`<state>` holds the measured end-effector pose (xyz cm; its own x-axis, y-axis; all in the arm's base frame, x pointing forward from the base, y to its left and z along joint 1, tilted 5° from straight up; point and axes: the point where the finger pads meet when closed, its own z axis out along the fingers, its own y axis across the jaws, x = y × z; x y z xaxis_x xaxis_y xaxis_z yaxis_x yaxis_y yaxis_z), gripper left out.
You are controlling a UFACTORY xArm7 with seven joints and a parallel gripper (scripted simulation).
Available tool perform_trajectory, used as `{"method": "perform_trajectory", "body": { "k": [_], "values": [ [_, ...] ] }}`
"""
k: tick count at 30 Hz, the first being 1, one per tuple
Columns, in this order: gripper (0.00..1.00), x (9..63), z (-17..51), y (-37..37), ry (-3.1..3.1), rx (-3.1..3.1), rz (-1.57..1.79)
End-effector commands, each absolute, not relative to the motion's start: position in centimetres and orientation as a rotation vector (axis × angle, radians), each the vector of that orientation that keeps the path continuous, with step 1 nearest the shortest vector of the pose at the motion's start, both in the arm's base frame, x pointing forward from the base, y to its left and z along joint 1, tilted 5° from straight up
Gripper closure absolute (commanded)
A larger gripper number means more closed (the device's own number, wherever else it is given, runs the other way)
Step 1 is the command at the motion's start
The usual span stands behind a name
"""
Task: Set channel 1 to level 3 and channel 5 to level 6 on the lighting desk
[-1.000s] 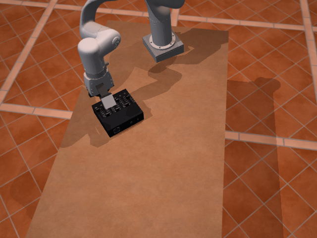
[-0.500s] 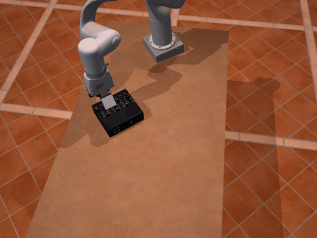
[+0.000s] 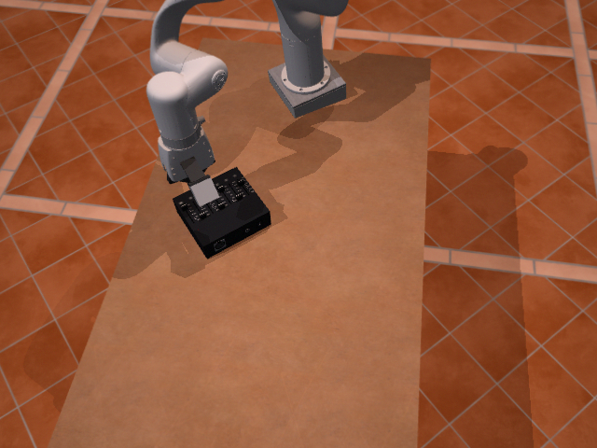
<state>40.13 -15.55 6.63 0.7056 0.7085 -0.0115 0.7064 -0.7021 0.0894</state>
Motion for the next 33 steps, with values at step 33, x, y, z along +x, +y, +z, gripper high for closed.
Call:
{"method": "perform_trajectory", "body": {
  "k": [33],
  "values": [
    [1.00, 41.15, 6.76, -14.70, 1.172, 2.818, 0.041]
  ]
}}
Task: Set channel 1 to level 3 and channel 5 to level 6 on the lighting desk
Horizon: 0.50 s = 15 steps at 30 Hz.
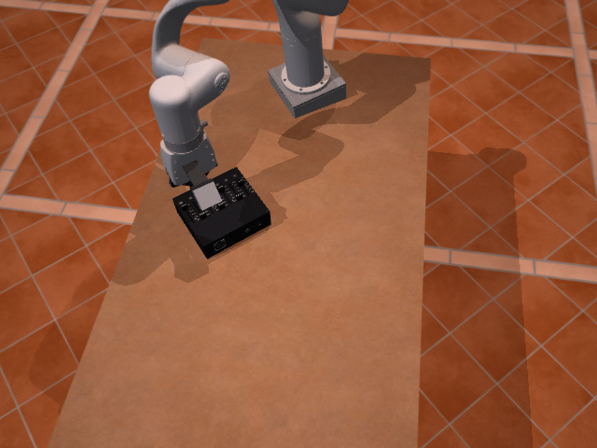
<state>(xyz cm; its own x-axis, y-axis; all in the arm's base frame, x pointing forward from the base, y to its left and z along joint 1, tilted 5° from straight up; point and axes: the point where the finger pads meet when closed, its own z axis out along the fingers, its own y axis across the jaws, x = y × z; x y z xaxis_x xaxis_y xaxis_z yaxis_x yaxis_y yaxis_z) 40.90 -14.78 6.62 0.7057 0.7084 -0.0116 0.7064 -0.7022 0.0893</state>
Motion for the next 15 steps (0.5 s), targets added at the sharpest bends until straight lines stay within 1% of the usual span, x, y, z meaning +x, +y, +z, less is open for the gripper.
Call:
{"method": "perform_trajectory", "body": {
  "k": [1, 15],
  "values": [
    [1.00, 41.19, 6.76, -14.66, 1.172, 2.818, 0.041],
    [1.00, 41.71, 6.76, -14.14, 1.172, 2.818, 0.041]
  ]
}}
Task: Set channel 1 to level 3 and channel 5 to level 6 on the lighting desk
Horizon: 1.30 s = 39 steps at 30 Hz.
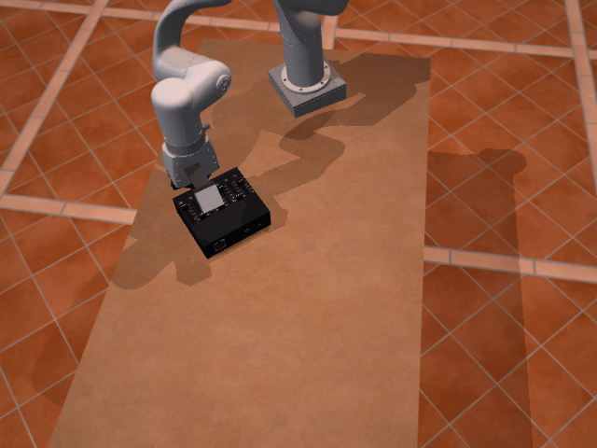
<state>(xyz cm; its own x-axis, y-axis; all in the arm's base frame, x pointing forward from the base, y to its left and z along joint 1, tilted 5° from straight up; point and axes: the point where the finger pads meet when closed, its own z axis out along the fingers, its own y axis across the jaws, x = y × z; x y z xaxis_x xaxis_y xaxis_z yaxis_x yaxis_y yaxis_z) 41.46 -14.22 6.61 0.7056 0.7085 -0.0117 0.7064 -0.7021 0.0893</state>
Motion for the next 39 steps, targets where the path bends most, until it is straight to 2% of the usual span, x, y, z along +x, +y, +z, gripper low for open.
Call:
{"method": "perform_trajectory", "body": {
  "k": [1, 39],
  "values": [
    [1.00, 41.75, 6.75, -14.10, 1.172, 2.818, 0.041],
    [1.00, 42.54, 6.74, -13.31, 1.172, 2.818, 0.041]
  ]
}}
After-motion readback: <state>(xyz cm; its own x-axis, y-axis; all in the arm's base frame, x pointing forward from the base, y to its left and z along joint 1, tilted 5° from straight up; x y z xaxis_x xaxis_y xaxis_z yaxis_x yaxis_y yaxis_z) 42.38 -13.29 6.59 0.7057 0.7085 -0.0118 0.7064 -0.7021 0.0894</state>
